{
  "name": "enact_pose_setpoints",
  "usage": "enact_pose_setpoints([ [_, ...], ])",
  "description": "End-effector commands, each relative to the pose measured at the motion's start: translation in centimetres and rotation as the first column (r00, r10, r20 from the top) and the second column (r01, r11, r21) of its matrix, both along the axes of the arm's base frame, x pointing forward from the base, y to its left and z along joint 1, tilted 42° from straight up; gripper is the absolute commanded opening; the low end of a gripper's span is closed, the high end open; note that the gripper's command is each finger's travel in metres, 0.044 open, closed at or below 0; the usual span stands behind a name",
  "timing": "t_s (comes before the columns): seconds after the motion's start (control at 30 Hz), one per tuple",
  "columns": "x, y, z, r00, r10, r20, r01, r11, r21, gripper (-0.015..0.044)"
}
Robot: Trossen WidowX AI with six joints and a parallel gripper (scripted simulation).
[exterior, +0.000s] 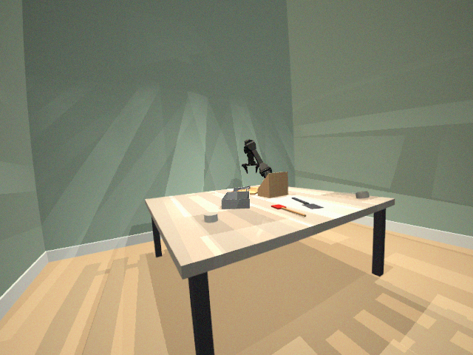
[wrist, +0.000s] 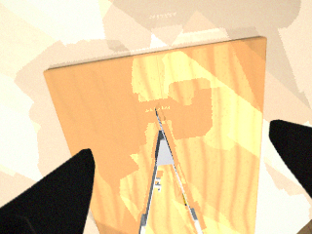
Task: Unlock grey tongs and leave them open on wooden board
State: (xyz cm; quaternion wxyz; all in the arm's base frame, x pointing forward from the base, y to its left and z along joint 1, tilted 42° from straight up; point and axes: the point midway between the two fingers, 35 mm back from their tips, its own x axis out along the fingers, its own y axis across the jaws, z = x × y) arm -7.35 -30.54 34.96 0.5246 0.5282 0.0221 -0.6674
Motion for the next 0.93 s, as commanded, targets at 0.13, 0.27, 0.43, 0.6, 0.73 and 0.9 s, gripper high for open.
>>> enact_pose_setpoints([
  [0.13, -0.2, 2.7, 2.7, 1.0, 0.0, -0.002, 0.0, 1.0, 0.001, 0.044],
  [0.27, -0.1, 3.4, 3.2, 1.0, -0.002, -0.003, 0.002, 1.0, 0.001, 0.044],
  [0.43, -0.1, 3.4, 3.2, 1.0, -0.002, -0.003, 0.002, 1.0, 0.001, 0.044],
  [0.6, -0.1, 3.4, 3.2, 1.0, -0.002, -0.003, 0.002, 1.0, 0.001, 0.044],
  [0.73, -0.1, 3.4, 3.2, 1.0, -0.002, -0.003, 0.002, 1.0, 0.001, 0.044],
  [0.9, -0.1, 3.4, 3.2, 1.0, -0.002, -0.003, 0.002, 1.0, 0.001, 0.044],
])
